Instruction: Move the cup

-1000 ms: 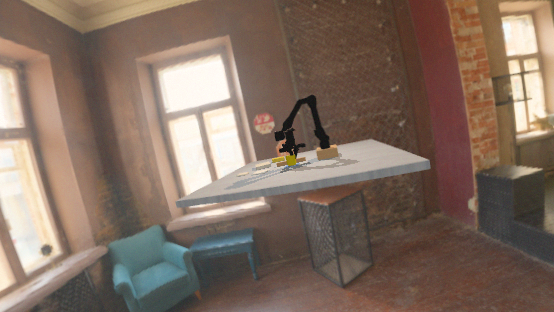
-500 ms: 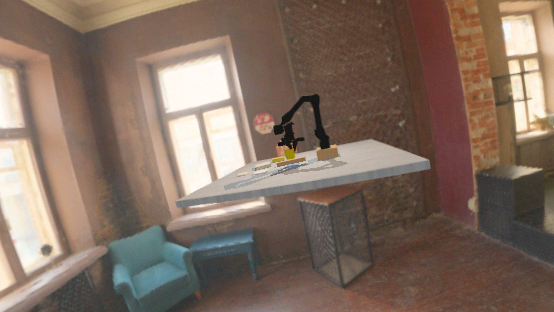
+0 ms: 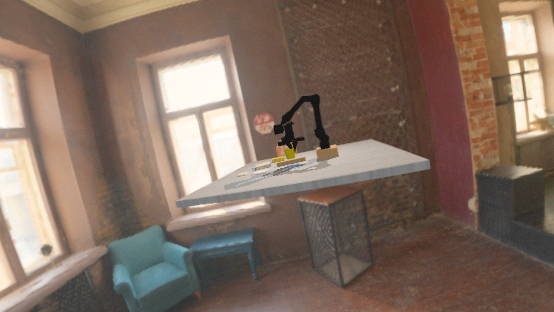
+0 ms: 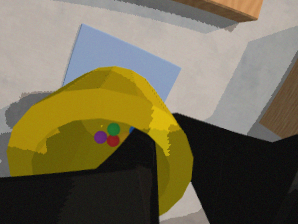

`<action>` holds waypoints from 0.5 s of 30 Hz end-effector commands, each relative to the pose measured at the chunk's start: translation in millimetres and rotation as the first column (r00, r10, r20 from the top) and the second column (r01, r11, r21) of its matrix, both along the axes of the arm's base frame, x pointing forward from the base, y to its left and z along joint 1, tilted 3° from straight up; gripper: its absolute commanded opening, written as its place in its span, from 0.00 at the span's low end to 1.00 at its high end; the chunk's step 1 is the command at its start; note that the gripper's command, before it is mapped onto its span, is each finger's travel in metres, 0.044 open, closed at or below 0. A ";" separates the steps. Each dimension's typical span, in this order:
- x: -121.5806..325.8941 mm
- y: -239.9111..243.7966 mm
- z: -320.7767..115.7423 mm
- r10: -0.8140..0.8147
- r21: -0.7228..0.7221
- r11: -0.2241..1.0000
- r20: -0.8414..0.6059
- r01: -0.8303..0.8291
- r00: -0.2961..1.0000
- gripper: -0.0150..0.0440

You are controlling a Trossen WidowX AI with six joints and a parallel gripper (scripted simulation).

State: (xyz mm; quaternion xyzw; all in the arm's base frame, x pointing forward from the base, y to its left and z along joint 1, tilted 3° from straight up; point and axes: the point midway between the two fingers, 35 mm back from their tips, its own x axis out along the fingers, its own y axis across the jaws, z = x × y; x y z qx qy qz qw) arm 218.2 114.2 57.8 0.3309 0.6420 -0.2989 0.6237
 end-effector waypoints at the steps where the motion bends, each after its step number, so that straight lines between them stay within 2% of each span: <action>1: 0.0 0.2 -0.3 0.000 0.000 1.000 0.000 0.000 1.000 0.25; 15: 6.0 -14.5 -0.6 0.002 0.002 1.000 0.002 -0.002 1.000 0.25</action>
